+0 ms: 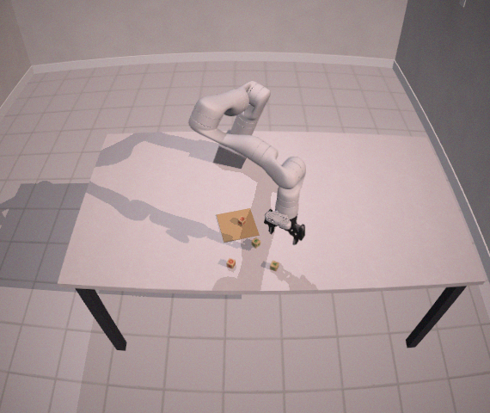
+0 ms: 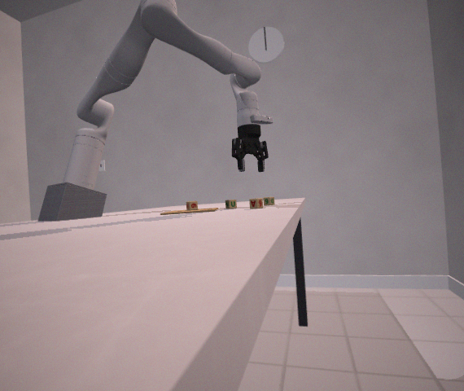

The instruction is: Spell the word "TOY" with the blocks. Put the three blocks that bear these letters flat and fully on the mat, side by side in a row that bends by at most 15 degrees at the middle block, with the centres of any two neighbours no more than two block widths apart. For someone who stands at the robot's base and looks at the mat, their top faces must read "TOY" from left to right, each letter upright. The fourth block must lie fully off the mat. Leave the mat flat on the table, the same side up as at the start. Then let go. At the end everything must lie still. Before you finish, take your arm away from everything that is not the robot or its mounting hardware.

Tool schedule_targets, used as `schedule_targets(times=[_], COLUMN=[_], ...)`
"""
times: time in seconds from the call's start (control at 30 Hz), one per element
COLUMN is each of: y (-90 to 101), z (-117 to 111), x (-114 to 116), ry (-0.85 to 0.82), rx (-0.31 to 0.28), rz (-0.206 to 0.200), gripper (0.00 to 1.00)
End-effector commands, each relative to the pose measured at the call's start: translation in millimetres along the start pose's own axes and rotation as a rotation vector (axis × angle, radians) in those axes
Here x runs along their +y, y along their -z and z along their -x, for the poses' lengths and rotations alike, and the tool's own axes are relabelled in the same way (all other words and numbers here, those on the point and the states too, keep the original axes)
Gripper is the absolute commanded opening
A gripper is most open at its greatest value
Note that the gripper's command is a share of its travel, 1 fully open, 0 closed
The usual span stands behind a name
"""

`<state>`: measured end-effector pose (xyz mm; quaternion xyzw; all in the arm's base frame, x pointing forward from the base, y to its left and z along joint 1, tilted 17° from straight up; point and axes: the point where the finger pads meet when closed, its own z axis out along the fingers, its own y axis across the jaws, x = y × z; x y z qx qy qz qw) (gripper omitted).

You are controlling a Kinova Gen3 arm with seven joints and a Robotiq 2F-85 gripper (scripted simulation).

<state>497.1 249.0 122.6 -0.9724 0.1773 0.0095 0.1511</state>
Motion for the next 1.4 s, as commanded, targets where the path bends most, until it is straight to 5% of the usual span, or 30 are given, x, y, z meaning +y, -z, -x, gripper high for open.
schedule_targets(times=[0.0, 0.17, 0.4, 1.37], y=[1.5, 1.6, 1.4, 1.2], z=[4, 27, 43, 51], x=[16, 67, 94, 107], ry=[0.0, 0.0, 0.0, -0.001], rx=[0.004, 0.006, 0.003, 0.001], rz=[0.001, 0.001, 0.002, 0.002], gripper=[1.0, 1.0, 1.0, 1.0])
